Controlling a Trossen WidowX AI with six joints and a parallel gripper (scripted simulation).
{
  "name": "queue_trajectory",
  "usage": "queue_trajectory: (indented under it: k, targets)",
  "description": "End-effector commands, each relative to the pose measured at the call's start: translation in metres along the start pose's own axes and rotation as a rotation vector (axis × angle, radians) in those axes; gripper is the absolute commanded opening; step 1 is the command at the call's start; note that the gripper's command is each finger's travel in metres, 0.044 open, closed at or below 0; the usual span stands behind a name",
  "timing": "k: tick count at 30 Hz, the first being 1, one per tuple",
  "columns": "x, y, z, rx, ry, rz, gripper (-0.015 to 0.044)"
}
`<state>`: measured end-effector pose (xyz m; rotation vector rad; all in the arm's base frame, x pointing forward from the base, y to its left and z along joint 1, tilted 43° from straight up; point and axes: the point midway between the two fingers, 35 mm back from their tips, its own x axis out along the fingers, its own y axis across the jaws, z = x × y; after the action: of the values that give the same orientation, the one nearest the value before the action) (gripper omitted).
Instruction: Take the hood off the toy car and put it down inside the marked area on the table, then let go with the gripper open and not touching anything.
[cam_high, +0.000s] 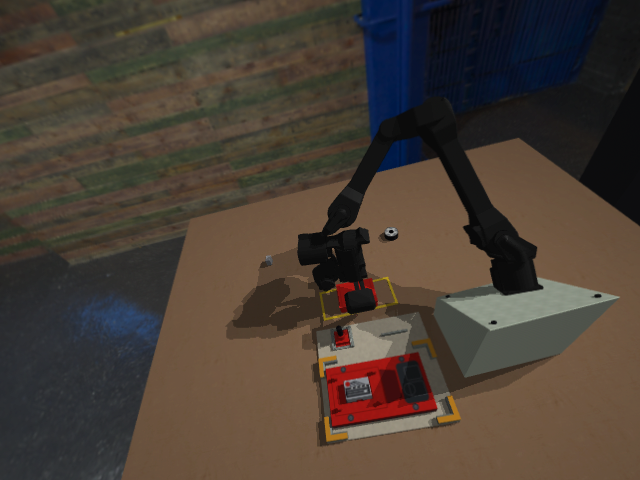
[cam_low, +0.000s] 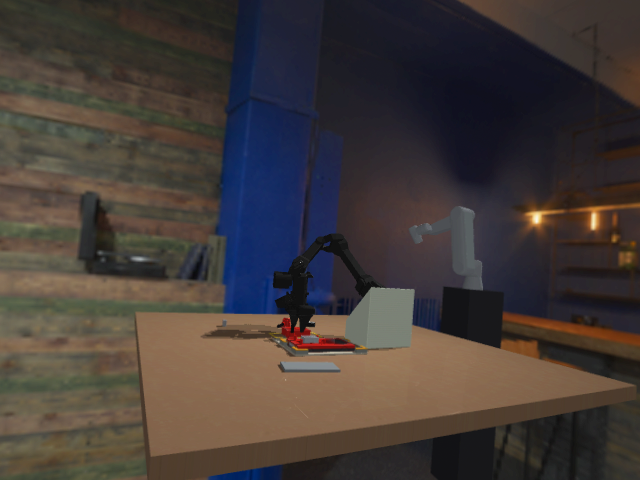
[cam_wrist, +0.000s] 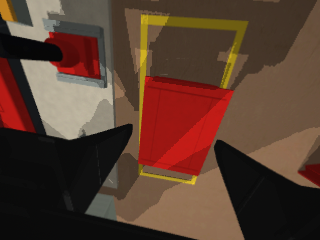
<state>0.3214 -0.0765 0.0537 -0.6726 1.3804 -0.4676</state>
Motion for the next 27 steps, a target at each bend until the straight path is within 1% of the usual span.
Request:
queue_trajectory:
  k: [1,3,5,27]
  targets:
    - [-0.030,0.000,0.005,0.010,-0.020,-0.001,0.0440]
    - [-0.054,-0.001,0.003,0.010,-0.021,-0.001,0.0440]
    - [-0.064,-0.001,0.002,0.009,-0.021,-0.002,0.0440]
    - [-0.064,-0.001,0.002,0.009,-0.021,-0.002,0.0440]
